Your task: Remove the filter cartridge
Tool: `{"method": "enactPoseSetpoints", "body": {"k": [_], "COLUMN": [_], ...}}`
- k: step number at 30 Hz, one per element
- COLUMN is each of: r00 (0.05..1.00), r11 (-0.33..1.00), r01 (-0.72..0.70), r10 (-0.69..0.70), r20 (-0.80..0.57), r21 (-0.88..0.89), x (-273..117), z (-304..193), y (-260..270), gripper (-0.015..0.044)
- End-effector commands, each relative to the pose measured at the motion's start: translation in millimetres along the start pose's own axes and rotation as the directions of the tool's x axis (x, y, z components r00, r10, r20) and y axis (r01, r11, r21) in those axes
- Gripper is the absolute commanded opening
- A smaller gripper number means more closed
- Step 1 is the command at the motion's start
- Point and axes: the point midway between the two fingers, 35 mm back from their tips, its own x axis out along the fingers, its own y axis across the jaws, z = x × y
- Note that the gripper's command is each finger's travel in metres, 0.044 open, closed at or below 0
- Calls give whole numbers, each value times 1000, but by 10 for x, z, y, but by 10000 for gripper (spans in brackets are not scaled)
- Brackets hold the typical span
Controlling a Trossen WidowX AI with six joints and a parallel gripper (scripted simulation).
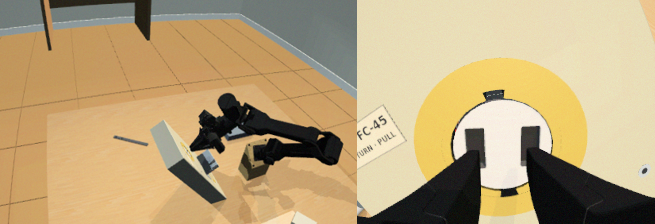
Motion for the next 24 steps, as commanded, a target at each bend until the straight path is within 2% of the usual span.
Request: {"method": "enactPoseSetpoints", "body": {"k": [1, 24], "r00": [1000, 1000], "r11": [1000, 1000], "r01": [1, -1], "r10": [-1, 1], "r20": [3, 3], "r21": [7, 7], "x": [62, 84], "z": [-14, -3], "y": [-7, -5], "gripper": [91, 91]}}
